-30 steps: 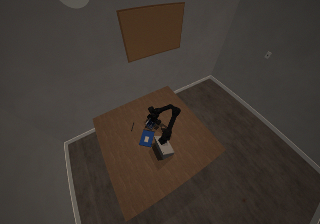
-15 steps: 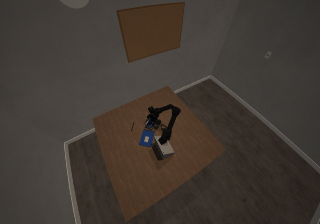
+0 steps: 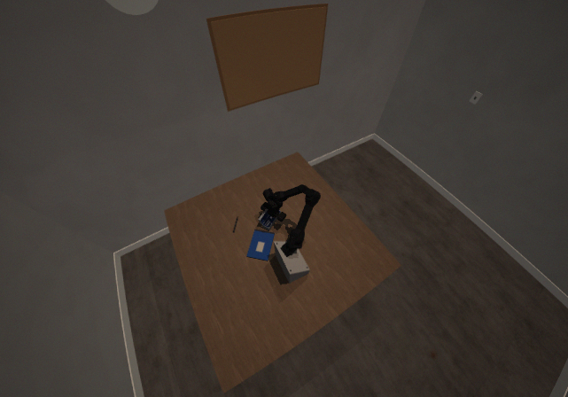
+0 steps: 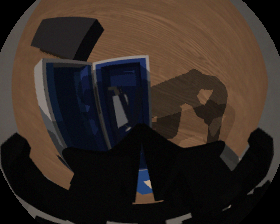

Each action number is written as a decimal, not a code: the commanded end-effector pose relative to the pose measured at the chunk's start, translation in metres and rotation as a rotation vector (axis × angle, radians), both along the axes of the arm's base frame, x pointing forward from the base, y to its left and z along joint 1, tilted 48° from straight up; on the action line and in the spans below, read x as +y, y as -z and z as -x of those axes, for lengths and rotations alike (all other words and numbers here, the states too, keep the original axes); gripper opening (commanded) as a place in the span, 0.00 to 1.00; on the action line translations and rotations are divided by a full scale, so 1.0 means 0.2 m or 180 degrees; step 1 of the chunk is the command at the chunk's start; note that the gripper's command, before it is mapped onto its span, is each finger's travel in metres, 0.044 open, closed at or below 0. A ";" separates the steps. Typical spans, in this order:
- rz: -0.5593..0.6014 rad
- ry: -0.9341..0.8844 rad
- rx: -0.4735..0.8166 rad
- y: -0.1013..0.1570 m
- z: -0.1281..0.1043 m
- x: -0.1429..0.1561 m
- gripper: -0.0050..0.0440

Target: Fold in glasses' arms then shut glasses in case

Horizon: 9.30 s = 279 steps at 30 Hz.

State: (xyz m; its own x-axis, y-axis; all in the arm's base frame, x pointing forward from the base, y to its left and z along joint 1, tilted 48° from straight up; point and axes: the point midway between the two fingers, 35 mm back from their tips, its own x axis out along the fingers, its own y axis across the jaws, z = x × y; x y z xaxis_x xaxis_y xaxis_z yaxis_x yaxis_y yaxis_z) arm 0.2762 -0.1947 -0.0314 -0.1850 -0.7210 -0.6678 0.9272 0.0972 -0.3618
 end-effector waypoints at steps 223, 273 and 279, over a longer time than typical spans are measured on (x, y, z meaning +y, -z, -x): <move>-0.0019 0.0003 -0.0012 -0.48 -0.33 -0.01 0.10; 0.0438 0.1789 -0.1956 -0.38 -0.26 0.18 0.10; 0.0556 0.2239 -0.2434 -0.36 -0.23 0.22 0.10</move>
